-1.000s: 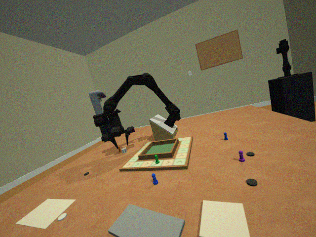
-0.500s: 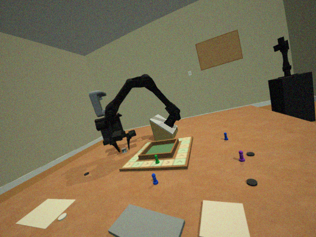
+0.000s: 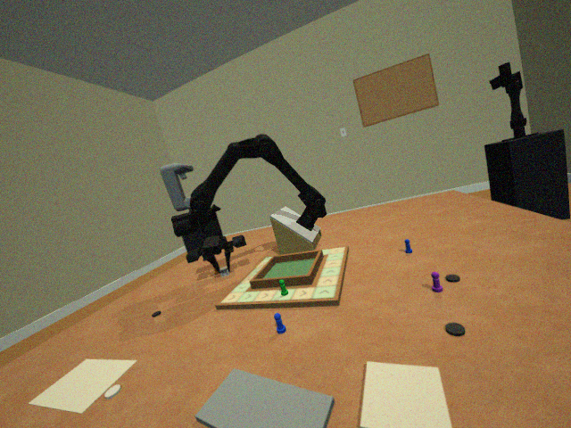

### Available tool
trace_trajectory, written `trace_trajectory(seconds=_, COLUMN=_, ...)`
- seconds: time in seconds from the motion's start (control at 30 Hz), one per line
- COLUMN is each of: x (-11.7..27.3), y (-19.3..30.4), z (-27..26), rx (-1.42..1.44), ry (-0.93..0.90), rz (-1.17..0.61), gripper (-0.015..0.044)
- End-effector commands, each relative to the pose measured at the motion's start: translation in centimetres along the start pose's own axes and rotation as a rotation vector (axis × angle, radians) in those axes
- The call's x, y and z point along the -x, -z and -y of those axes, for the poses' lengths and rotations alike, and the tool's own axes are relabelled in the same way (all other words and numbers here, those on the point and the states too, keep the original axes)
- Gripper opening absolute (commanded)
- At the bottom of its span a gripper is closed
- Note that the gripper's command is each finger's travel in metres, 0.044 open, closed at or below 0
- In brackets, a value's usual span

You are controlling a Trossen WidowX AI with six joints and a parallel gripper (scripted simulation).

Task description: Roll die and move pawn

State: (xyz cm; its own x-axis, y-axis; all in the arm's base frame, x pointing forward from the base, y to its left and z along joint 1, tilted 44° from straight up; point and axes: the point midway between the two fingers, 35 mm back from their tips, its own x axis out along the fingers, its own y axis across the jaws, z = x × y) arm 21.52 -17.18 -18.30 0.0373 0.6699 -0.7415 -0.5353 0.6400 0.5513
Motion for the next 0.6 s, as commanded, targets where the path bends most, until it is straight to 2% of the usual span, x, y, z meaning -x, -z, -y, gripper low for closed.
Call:
trace_trajectory(seconds=0.0, x=0.8, y=-0.1, z=0.2, rx=-0.003, ry=0.002, rz=0.003, gripper=0.0)
trace_trajectory(seconds=0.57, x=11.4, y=-0.6, z=0.4, rx=-0.004, ry=0.003, rz=0.0, gripper=0.0)
